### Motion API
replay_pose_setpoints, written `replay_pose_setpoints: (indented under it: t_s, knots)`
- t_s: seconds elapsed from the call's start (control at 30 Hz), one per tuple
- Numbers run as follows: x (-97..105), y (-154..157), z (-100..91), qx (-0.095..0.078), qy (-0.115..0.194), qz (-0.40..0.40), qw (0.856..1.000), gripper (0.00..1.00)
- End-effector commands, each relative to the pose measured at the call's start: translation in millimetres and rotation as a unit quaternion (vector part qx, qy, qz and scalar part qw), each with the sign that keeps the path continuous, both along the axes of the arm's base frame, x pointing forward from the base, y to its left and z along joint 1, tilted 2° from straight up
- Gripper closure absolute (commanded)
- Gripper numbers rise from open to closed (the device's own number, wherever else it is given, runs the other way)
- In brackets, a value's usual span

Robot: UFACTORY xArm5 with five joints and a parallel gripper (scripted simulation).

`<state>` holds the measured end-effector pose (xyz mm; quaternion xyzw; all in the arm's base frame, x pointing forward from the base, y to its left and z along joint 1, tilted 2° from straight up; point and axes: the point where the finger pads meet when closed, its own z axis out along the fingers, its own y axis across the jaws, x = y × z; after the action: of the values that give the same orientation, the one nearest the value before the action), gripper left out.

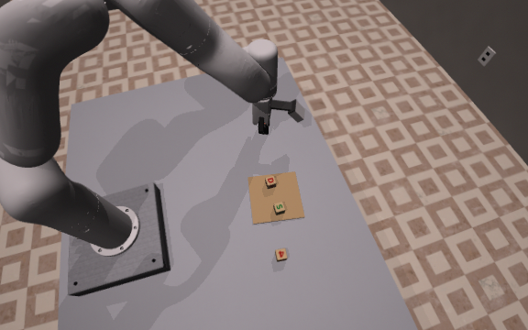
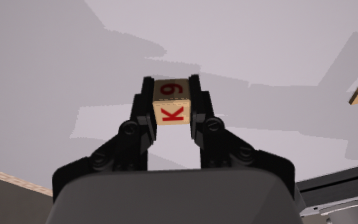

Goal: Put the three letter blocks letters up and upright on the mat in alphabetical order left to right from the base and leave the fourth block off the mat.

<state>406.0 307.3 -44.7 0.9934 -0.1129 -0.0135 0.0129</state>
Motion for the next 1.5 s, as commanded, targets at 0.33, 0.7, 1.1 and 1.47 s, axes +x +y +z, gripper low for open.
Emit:
replay_pose_setpoints:
  t_s: [0.33,0.7,1.1,1.47]
  knots:
    - [1.2,0.9,1.4,0.001,-0.002,0.000,1.000,0.79]
    - [1.2,0.9,1.4,0.001,-0.002,0.000,1.000,0.79]
    - [3.1,-0.1,28.3,0.001,-0.002,0.000,1.000,0.79]
    - [5.3,0.9,94.6,0.001,-0.001,0.000,1.000,0.79]
